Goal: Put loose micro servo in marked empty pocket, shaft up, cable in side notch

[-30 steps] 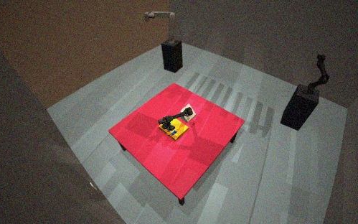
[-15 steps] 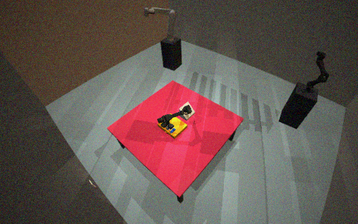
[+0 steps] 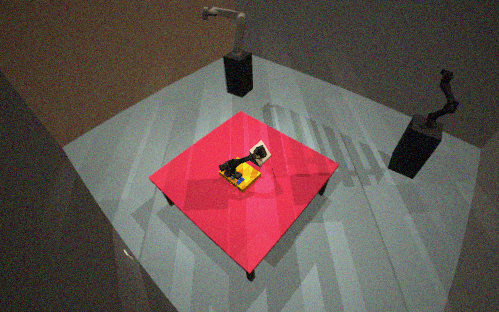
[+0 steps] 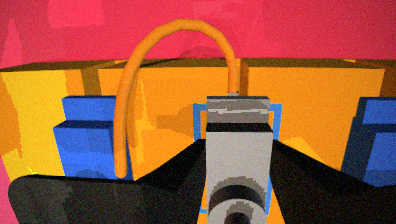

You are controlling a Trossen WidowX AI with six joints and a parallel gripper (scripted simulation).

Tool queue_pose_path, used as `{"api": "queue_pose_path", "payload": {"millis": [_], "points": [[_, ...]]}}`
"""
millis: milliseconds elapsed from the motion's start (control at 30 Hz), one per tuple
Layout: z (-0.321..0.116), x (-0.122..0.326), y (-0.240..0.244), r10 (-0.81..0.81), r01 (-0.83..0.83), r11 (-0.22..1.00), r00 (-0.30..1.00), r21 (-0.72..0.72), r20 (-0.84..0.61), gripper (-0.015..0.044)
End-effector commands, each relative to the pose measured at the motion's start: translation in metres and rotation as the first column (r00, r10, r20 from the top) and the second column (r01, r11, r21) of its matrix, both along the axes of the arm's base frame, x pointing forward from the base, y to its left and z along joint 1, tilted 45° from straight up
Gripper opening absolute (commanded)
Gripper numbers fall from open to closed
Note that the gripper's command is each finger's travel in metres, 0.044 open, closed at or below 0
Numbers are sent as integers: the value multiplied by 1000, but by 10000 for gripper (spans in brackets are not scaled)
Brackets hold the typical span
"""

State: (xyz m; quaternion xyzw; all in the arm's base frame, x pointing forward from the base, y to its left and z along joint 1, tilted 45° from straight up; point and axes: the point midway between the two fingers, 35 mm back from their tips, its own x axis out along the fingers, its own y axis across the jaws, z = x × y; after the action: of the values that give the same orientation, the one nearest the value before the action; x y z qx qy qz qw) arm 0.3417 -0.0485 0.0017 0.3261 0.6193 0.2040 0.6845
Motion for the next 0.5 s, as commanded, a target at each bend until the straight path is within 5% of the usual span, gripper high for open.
{"api": "queue_pose_path", "payload": {"millis": [0, 367, 467], "points": [[0, 0, 0, -6, 6, 1000, 1000, 4, -3, 184], [24, -6, -25, -6, 6, 1000, 1000, 2, -4, 187], [28, -20, -30, -18, 18, 1000, 1000, 0, -5, 266]]}}
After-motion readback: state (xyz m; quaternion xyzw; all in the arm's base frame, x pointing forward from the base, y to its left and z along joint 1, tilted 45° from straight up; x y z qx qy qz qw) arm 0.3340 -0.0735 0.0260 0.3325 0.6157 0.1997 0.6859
